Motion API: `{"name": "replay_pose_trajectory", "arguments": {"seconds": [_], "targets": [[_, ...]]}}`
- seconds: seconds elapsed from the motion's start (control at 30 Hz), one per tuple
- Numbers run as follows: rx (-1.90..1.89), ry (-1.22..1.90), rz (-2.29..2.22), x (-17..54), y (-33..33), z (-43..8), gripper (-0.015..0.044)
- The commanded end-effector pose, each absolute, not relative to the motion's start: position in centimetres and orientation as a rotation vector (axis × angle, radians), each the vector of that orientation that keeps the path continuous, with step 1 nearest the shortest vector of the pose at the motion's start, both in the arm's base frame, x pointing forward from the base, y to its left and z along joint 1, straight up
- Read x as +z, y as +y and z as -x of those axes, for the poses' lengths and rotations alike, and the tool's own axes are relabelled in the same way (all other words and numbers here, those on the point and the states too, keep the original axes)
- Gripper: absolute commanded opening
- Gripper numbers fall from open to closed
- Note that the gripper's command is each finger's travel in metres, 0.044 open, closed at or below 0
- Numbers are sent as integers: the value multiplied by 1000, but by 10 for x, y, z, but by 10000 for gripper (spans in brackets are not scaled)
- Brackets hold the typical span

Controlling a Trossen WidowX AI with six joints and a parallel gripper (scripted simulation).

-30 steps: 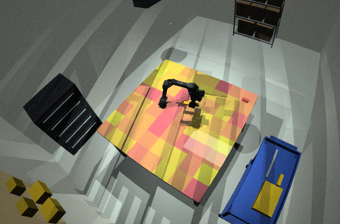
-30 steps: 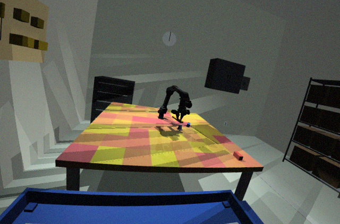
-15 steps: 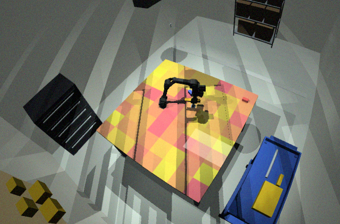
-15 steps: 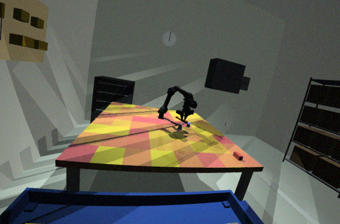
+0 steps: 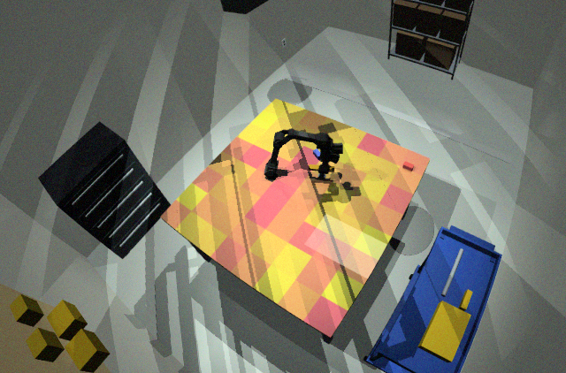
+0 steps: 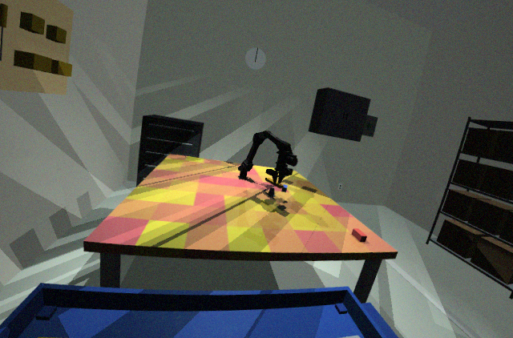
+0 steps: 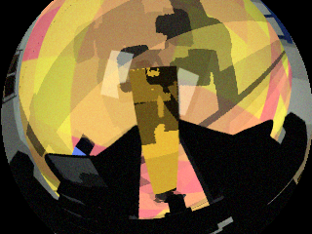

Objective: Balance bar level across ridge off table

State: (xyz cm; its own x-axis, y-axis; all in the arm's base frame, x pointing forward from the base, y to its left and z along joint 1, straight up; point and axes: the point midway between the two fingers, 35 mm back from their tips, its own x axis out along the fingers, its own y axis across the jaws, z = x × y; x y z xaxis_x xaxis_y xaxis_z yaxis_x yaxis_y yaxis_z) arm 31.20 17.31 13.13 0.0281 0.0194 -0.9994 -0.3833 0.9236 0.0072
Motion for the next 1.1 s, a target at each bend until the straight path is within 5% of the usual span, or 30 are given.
{"name": "replay_pose_trajectory", "arguments": {"seconds": [0.0,1.07], "targets": [[311,1523,298,123,172,-311,0],[311,1523,298,107,171,-310,0]]}}
